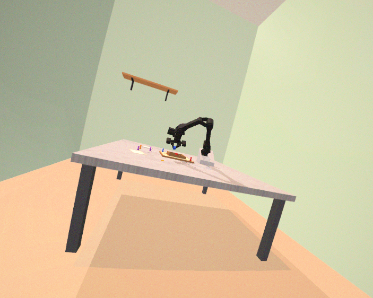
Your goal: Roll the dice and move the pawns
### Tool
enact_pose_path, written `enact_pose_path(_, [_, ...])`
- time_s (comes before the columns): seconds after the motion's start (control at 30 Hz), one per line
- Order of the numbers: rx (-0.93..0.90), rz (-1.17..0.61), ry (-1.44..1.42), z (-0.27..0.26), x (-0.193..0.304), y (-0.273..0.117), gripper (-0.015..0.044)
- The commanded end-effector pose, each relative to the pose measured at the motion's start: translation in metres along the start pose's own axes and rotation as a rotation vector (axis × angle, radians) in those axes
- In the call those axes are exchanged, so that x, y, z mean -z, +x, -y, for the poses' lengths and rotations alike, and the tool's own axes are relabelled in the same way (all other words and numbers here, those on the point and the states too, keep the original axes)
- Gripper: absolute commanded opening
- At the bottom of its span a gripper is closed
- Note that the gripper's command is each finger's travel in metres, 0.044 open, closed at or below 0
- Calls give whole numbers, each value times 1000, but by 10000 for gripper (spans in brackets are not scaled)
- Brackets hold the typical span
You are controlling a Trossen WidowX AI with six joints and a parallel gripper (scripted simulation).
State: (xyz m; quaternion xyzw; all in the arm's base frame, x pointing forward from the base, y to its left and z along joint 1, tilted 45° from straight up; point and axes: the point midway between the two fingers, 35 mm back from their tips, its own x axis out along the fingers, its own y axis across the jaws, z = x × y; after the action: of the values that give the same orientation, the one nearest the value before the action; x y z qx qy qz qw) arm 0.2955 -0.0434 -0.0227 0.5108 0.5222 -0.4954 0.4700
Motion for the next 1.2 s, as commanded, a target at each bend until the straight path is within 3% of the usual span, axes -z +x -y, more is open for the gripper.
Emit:
enact_pose_path(0.0, [-46, 113, 23, 0, 0, -2, 0])
enact_pose_path(0.17, [-55, 133, 27, 5, -1, -7, 0])
enact_pose_path(0.4, [-52, 134, 27, 57, -2, -47, 0])
enact_pose_path(0.9, [-52, 134, 27, 59, -2, -46, 0])
enact_pose_path(1.17, [-56, 134, 27, -7, -2, -52, 0])
